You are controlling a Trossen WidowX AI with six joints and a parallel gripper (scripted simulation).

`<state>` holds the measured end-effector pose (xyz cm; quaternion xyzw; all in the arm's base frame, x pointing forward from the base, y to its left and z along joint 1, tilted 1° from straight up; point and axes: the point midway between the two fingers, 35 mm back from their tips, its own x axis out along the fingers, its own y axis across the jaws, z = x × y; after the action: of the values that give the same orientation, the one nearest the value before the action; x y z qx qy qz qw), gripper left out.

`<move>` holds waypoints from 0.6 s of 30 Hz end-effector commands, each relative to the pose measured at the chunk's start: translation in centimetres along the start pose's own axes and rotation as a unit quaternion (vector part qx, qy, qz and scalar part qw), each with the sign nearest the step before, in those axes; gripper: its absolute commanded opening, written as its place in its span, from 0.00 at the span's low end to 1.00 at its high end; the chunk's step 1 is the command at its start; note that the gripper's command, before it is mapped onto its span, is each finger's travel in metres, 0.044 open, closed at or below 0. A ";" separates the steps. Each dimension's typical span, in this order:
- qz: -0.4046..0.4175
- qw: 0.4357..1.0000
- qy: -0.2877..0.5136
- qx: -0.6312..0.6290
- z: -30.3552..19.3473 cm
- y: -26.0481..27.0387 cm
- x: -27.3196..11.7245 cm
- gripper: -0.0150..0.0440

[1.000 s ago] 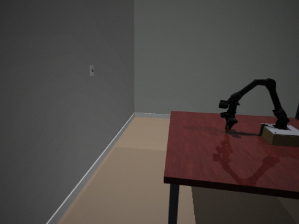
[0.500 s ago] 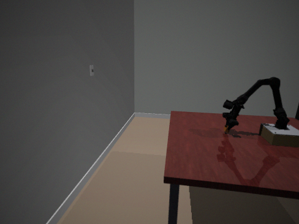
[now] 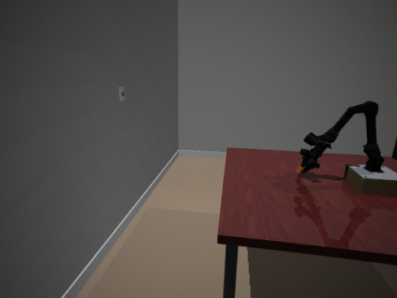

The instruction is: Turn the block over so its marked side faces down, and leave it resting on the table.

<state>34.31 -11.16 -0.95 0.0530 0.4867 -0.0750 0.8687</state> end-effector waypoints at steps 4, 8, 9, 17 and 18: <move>0.001 1.000 -0.023 0.001 -0.1 0.0 0.0 0.25; 0.000 0.999 -0.049 0.002 0.0 -0.2 1.1 0.25; 0.000 0.998 -0.056 0.003 0.0 -0.2 1.3 0.25; 0.002 0.994 -0.106 0.010 -0.4 -0.3 3.1 0.25; 0.002 0.994 -0.113 0.011 -0.5 -0.3 3.2 0.25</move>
<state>35.60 -11.65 -3.13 0.0496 0.4007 -0.0820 0.9112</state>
